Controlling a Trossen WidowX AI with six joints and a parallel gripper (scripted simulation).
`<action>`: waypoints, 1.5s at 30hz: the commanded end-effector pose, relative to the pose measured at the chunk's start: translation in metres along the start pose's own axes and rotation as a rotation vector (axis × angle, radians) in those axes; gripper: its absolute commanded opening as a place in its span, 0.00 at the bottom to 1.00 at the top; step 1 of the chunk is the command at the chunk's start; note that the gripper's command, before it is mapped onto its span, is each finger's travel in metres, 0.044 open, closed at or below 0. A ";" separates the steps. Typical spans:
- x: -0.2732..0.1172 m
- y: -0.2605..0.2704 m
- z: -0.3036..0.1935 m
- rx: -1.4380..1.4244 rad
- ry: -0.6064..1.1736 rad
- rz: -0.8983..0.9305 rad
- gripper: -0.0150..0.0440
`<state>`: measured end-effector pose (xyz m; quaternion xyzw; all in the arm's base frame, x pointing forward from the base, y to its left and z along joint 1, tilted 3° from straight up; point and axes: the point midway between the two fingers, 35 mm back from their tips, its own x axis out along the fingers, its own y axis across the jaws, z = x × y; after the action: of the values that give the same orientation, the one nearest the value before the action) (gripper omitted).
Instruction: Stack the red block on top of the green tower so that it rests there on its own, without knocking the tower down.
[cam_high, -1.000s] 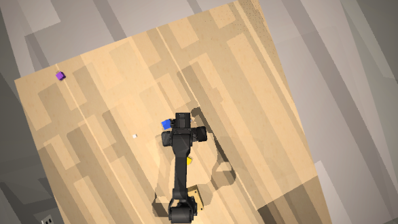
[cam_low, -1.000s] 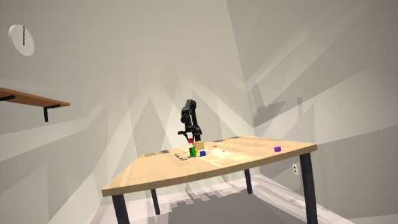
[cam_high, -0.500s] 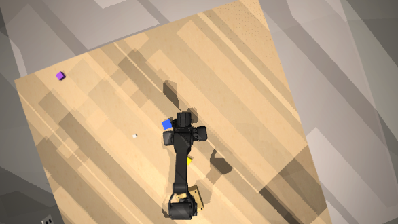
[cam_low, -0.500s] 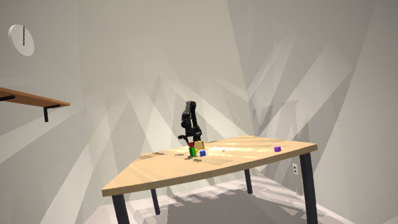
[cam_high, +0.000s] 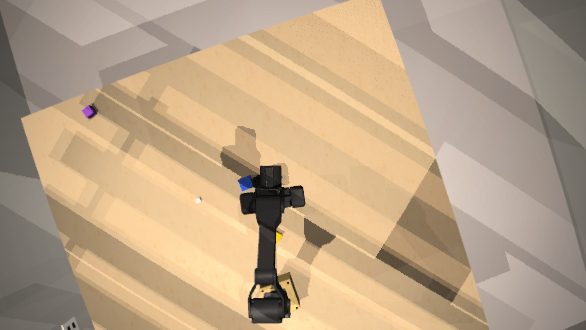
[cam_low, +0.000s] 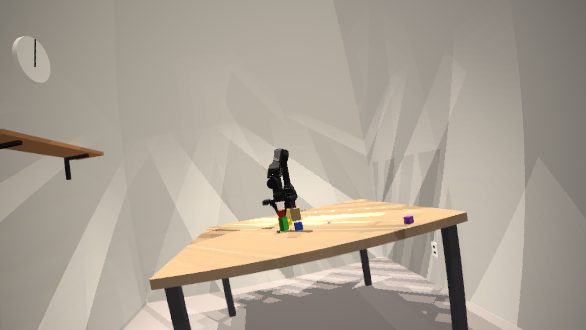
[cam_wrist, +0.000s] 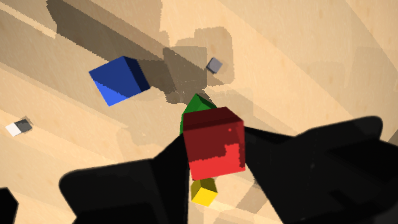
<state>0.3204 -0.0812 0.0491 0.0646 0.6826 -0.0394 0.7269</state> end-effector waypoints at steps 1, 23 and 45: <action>0.001 0.001 0.000 -0.002 0.000 0.004 0.25; 0.000 0.000 -0.001 0.000 0.005 0.001 0.43; 0.000 0.000 -0.001 0.000 0.005 0.001 1.00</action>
<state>0.3194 -0.0810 0.0495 0.0650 0.6842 -0.0391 0.7253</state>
